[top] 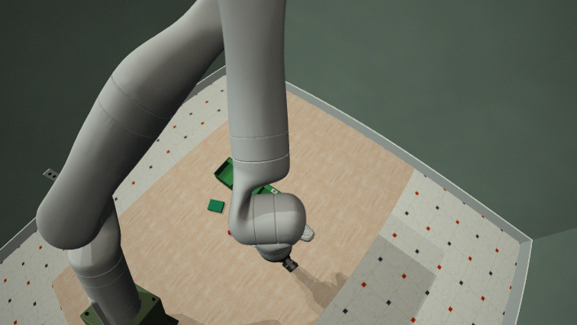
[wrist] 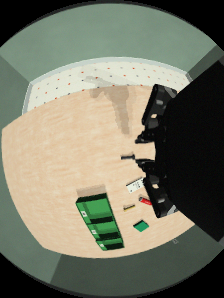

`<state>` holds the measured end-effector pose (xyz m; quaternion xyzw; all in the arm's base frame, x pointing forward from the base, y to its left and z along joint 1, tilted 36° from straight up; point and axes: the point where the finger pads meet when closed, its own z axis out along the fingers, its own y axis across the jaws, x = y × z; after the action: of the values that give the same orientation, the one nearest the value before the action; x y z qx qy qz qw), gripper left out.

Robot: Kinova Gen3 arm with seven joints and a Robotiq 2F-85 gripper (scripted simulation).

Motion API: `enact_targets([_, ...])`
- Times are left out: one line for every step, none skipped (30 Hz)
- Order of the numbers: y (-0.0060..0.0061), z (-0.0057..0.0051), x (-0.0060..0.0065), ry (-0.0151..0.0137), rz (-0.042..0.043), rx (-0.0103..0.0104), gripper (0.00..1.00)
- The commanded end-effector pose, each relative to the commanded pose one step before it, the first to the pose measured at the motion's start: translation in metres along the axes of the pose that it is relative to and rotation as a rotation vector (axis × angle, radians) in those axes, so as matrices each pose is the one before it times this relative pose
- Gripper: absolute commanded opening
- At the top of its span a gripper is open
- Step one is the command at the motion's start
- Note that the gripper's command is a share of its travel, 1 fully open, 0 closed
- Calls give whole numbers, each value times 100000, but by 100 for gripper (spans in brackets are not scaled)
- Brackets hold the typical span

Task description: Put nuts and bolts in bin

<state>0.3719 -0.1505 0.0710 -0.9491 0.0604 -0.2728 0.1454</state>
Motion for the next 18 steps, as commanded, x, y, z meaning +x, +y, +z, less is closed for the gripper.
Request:
enact_targets([-303,-60,-427,1159,-3970,-249,30])
enact_targets([-154,2,80,1,0,0,30])
enact_targets([-146,2,85,1,0,0,30])
enact_targets([-134,-1,92,-1,0,1,30])
enact_targets([-123,3,93,2,0,0,30])
enact_targets([-109,2,97,1,0,0,30])
enact_targets([-96,1,98,1,0,0,30])
enact_targets([-83,1,95,1,0,0,30])
enact_targets([-72,0,91,0,0,0,30])
enact_targets([-62,0,84,0,0,0,30])
enact_targets([-52,0,76,0,0,0,30])
enact_targets([0,0,0,0,0,0,30])
enact_targets([0,0,0,0,0,0,30])
enact_targets([-31,-1,54,-1,0,0,30])
enact_targets([-28,0,46,0,0,0,30])
enact_targets([-25,0,42,0,0,0,30])
enact_targets([-22,0,37,0,0,0,30])
enact_targets([-19,0,33,0,0,0,30])
